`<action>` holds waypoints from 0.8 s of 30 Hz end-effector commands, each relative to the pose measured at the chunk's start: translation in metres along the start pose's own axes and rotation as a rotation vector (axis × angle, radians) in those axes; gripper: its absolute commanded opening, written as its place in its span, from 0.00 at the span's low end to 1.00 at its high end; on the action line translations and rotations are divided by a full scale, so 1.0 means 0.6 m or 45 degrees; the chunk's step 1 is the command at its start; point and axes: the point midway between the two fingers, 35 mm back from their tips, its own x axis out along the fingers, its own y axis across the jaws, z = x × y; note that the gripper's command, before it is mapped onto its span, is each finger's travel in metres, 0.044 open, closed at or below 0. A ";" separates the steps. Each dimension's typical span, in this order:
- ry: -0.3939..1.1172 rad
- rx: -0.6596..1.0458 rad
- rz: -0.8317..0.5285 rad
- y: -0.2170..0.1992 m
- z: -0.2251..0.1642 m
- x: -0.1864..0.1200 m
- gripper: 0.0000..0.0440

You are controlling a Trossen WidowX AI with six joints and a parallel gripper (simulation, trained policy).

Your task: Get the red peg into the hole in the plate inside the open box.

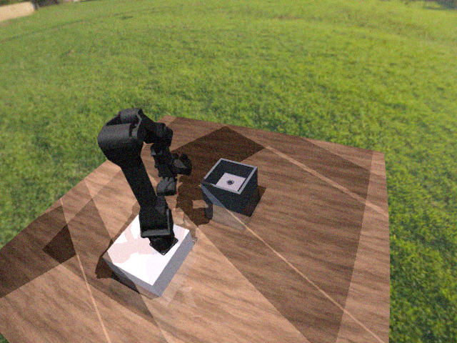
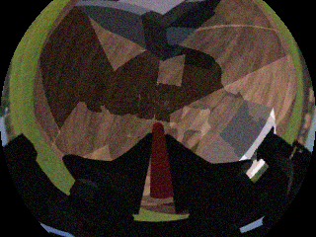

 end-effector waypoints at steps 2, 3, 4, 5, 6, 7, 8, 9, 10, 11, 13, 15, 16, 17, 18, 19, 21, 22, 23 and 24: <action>-0.056 -0.042 0.056 0.023 0.024 -0.041 0.00; -0.066 -0.046 0.065 0.027 0.028 -0.048 0.00; -0.075 -0.050 0.073 0.030 0.033 -0.055 0.00; -0.084 -0.053 0.080 0.034 0.038 -0.062 0.00; -0.093 -0.056 0.087 0.037 0.044 -0.068 0.00; -0.102 -0.058 0.093 0.041 0.049 -0.075 0.00; -0.111 -0.059 0.098 0.044 0.055 -0.081 0.00; -0.120 -0.060 0.103 0.046 0.061 -0.086 0.00; -0.129 -0.059 0.107 0.049 0.067 -0.092 0.00; -0.137 -0.058 0.111 0.051 0.074 -0.096 0.00; -0.152 -0.050 0.118 0.054 0.089 -0.102 0.00; -0.164 -0.038 0.121 0.056 0.104 -0.105 0.00; -0.168 -0.030 0.122 0.057 0.111 -0.106 0.00; -0.173 -0.022 0.123 0.058 0.119 -0.107 0.00; -0.178 -0.014 0.124 0.059 0.126 -0.108 0.00; -0.182 -0.006 0.125 0.059 0.134 -0.109 0.00; -0.192 0.011 0.128 0.060 0.149 -0.110 0.00; -0.196 0.020 0.129 0.061 0.156 -0.111 0.00; -0.200 0.028 0.131 0.061 0.163 -0.111 0.00; -0.205 0.037 0.133 0.062 0.170 -0.112 0.00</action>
